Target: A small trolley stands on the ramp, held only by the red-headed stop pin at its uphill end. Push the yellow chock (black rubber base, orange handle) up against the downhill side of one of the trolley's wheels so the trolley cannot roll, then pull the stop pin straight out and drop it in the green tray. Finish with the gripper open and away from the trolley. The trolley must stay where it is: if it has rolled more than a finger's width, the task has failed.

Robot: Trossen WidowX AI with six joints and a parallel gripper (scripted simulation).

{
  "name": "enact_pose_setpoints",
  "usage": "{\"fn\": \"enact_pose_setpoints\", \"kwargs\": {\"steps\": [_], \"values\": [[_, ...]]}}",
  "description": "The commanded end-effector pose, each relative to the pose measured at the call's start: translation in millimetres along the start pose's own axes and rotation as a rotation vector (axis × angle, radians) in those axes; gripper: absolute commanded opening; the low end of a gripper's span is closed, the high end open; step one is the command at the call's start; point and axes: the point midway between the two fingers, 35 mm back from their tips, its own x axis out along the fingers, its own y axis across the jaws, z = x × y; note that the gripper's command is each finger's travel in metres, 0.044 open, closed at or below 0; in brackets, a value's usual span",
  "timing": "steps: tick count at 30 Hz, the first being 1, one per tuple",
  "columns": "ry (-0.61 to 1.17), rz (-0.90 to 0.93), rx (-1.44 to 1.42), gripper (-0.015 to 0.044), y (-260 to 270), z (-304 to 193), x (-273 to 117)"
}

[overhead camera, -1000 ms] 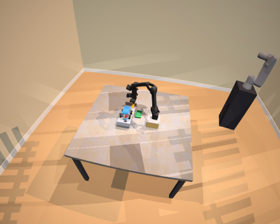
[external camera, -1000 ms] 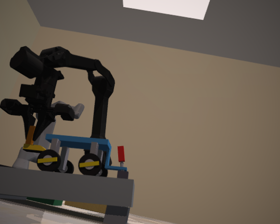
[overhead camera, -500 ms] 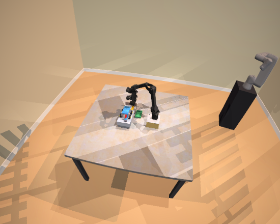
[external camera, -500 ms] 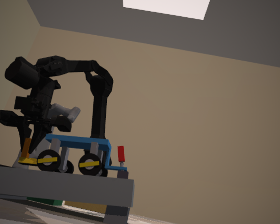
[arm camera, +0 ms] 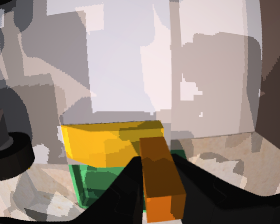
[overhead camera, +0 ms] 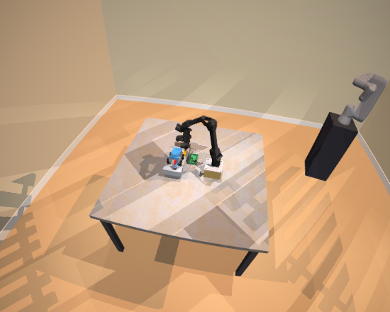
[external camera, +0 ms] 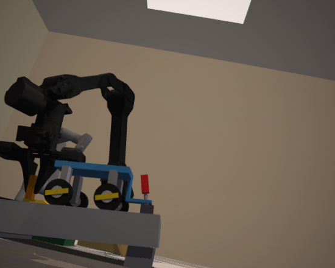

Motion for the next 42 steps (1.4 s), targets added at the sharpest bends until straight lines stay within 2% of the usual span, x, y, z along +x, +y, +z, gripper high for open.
{"fn": "enact_pose_setpoints", "kwargs": {"steps": [1, 37, 42], "values": [[0.0, 0.004, 0.005, 0.0, 3.9, -0.2, 0.4], [-0.003, -0.002, 0.001, 0.0, 26.6, 6.2, -2.6], [-0.003, -0.002, 0.001, 0.0131, 26.6, 6.2, -2.6]]}}
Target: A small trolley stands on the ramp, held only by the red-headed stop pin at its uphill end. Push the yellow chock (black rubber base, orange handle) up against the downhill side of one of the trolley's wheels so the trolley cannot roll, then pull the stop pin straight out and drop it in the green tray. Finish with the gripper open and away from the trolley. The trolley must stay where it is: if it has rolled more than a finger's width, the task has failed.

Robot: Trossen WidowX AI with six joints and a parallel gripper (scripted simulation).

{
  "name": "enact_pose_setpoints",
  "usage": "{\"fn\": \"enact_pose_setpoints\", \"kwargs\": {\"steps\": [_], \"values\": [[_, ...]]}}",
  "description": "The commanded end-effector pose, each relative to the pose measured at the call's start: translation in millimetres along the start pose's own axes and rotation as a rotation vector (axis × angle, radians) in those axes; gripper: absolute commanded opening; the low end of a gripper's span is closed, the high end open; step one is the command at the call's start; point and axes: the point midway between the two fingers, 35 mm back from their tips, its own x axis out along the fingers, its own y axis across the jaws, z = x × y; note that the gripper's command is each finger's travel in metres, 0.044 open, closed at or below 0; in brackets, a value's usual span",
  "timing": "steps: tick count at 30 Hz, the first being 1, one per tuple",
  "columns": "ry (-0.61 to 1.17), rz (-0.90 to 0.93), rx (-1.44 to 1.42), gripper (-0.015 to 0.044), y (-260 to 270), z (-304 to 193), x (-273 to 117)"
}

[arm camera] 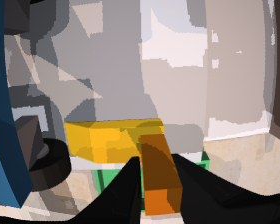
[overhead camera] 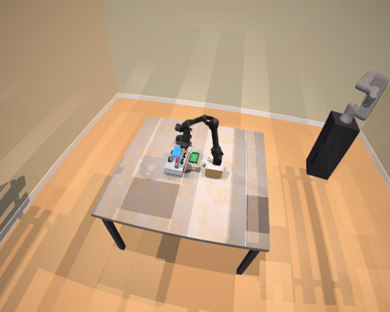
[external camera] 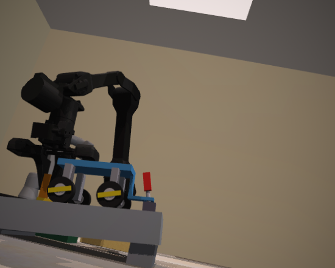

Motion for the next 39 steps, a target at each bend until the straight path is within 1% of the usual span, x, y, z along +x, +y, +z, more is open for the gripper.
{"fn": "enact_pose_setpoints", "kwargs": {"steps": [1, 2, 3, 6, 10, 25, 26, 29, 33, 39], "values": [[0.0, 0.001, -0.002, 0.0158, 0.1, 0.1, 0.1], [0.0, 0.001, -0.002, 0.0184, 0.1, 0.1, 0.1], [0.0, 0.001, -0.002, 0.019, 0.1, 0.1, 0.1], [0.0, 0.002, -0.001, 0.019, 0.0, 0.2, -3.2], [0.003, 0.008, 0.003, 0.019, -0.3, -0.9, -20.9], [0.002, 0.008, 0.003, 0.019, -0.9, 0.2, -60.2], [0.009, 0.008, 0.009, 0.0216, -1.0, -1.1, -52.6], [0.009, 0.008, 0.009, 0.0295, -1.0, -1.1, -52.6], [-0.05, 0.045, 0.047, 0.019, 19.5, 14.7, -65.1], [-0.044, 0.075, 0.273, 0.019, 44.5, 23.1, -67.2]]}}
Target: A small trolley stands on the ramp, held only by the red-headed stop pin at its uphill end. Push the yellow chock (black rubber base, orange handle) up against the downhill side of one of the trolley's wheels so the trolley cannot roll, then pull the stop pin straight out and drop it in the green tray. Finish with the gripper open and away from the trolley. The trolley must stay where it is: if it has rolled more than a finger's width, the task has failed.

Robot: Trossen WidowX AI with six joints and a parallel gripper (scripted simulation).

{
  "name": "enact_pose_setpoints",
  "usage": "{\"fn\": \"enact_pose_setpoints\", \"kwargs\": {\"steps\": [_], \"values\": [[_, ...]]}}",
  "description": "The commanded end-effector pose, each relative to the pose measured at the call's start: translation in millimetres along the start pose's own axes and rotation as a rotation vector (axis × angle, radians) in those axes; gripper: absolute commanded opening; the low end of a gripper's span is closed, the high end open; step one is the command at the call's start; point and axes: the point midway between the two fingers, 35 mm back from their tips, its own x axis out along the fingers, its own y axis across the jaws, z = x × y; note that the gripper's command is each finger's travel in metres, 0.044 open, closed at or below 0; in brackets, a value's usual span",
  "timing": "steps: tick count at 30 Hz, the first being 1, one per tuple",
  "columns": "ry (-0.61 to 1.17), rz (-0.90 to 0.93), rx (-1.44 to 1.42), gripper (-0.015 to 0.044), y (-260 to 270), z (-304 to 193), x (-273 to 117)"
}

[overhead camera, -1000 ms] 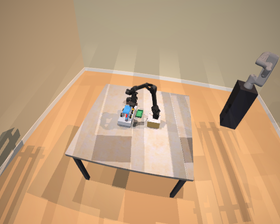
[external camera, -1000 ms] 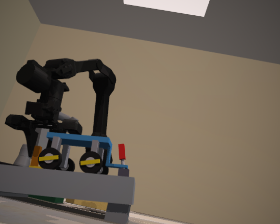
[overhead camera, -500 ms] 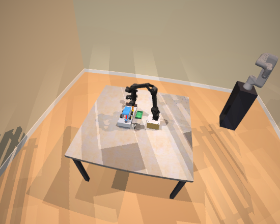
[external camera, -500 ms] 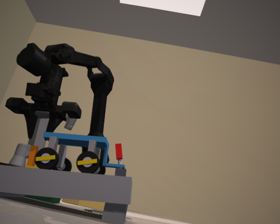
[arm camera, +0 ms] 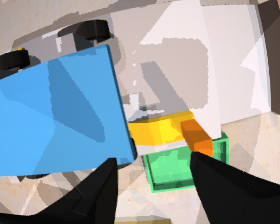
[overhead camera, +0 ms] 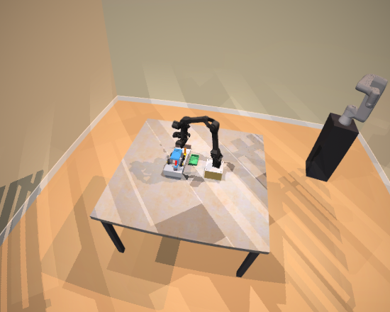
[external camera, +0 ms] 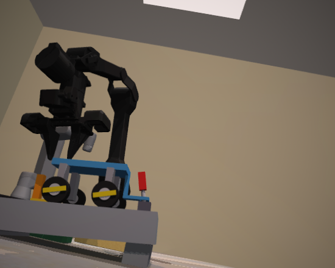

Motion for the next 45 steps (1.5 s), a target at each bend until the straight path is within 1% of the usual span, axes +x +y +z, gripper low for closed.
{"fn": "enact_pose_setpoints", "kwargs": {"steps": [1, 17, 34, 45], "values": [[-0.005, 0.02, 0.138, 0.019, 17.3, 3.6, -3.0], [0.046, 0.075, 0.742, 0.019, 88.3, 2.9, -4.9], [0.155, 0.079, 1.376, 0.019, 162.0, -14.6, -8.3], [0.16, 0.077, 1.401, 0.019, 165.1, -15.7, -6.5]]}}
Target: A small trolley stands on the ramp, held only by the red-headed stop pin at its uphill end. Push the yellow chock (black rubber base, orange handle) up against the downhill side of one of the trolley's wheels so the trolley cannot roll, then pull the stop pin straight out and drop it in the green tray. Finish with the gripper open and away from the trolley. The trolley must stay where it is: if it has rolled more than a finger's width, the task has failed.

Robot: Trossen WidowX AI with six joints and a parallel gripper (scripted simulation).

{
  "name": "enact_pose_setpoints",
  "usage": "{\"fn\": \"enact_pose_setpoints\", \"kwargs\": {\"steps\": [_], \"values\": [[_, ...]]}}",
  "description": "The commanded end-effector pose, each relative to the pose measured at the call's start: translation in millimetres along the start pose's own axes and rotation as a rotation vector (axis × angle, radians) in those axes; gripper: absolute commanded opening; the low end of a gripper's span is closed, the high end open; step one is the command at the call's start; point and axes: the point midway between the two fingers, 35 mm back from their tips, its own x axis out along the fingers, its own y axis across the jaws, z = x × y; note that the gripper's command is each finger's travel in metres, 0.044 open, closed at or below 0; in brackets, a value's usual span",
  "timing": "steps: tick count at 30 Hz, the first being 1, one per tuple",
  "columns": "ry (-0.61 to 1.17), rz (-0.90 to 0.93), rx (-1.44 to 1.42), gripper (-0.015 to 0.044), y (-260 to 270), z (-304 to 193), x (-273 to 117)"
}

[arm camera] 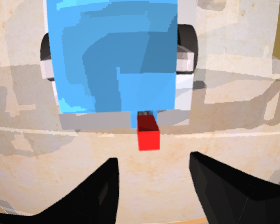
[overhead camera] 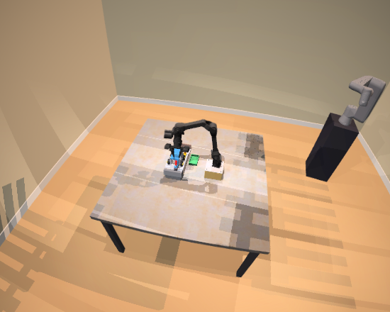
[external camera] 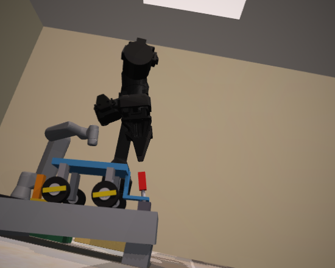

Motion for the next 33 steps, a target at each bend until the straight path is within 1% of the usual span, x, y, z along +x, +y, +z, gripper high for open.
{"fn": "enact_pose_setpoints", "kwargs": {"steps": [1, 18, 26, 33], "values": [[0.003, -0.001, 0.01, 0.019, 0.1, -0.8, 2.9], [0.004, -0.001, 0.01, 0.019, 0.1, -1.1, 28.4], [0.004, -0.001, 0.01, 0.019, 0.0, -1.1, 29.7], [0.004, -0.001, 0.01, 0.019, 1.1, -1.5, 38.5]]}}
